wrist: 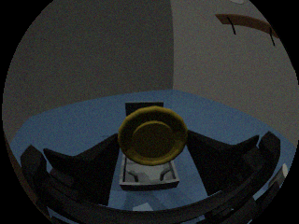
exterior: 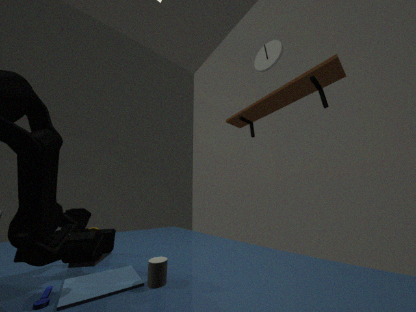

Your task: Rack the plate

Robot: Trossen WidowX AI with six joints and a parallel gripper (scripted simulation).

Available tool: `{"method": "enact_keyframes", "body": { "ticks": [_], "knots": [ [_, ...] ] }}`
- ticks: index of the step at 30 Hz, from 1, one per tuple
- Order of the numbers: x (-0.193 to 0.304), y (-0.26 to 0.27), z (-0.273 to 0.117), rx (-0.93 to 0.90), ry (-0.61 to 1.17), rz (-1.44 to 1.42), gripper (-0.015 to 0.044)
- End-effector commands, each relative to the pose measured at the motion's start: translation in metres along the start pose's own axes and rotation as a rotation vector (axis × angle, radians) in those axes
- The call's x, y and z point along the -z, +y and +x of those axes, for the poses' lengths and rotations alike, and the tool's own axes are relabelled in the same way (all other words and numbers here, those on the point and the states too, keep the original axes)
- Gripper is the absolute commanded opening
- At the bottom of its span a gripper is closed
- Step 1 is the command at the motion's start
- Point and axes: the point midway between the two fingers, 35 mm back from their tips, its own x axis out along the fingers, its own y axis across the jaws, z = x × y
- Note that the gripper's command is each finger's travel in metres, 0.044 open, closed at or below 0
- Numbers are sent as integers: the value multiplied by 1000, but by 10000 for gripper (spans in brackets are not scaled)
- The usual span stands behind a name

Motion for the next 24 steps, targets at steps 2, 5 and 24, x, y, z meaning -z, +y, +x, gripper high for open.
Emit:
{"method": "enact_keyframes", "body": {
  "ticks": [2, 5, 24],
  "knots": [
    [0, 5, 8, -10, -1, 7, 0],
    [1, 5, 9, -9, -1, 6, 0],
    [18, 6, 9, -5, 9, 5, 26]
  ]
}}
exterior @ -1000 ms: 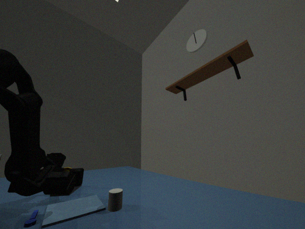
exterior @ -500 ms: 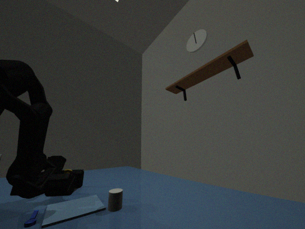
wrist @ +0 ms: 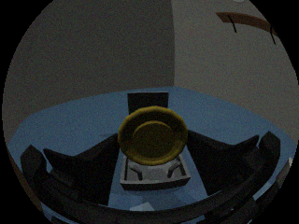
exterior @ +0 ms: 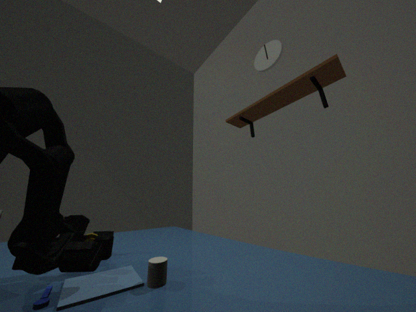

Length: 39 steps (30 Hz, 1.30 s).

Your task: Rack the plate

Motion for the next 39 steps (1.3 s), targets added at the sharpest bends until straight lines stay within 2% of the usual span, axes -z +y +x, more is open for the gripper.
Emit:
{"method": "enact_keyframes", "body": {
  "ticks": [1, 14, 22, 33, 39],
  "knots": [
    [0, 0, 0, 0, 0, 0, 53],
    [0, 0, 0, 0, 0, 0, 394],
    [-6, -2, 0, -4, 2, 0, 400],
    [-113, -13, -5, -19, -1, 18, 400],
    [-119, -13, -5, -25, 8, 38, 400]
  ]
}}
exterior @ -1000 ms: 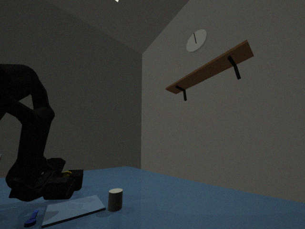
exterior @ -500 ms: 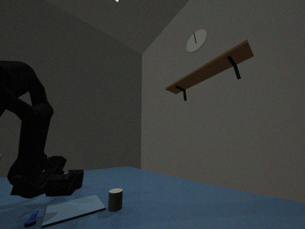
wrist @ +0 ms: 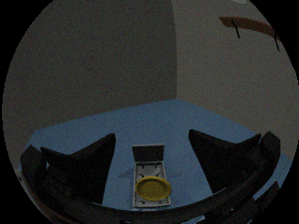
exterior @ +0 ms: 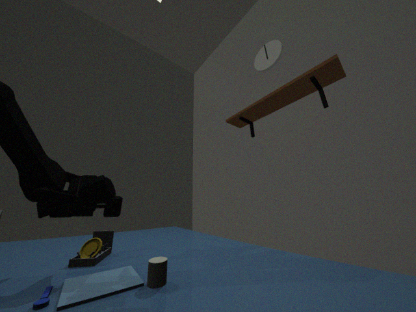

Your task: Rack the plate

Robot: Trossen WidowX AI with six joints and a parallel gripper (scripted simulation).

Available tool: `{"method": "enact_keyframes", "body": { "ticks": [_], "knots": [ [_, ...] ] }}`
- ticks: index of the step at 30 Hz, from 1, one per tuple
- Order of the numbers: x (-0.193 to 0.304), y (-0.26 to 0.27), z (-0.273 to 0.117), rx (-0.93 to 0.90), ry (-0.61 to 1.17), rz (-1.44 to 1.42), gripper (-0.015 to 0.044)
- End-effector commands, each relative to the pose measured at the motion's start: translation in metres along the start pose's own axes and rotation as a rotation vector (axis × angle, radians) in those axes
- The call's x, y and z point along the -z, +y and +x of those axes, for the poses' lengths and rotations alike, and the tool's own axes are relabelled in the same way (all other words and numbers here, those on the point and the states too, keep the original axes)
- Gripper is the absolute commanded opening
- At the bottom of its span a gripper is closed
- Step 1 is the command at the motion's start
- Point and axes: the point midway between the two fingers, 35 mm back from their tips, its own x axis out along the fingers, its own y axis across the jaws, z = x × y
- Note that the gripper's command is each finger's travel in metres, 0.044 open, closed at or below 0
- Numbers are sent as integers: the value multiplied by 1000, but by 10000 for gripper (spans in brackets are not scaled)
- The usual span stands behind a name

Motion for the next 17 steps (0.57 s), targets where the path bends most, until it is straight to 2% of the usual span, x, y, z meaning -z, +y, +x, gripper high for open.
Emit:
{"method": "enact_keyframes", "body": {
  "ticks": [1, 17],
  "knots": [
    [-4, -1, 0, -4, 26, 38, 400],
    [-2, 17, 3, -99, 381, 423, 400]
  ]
}}
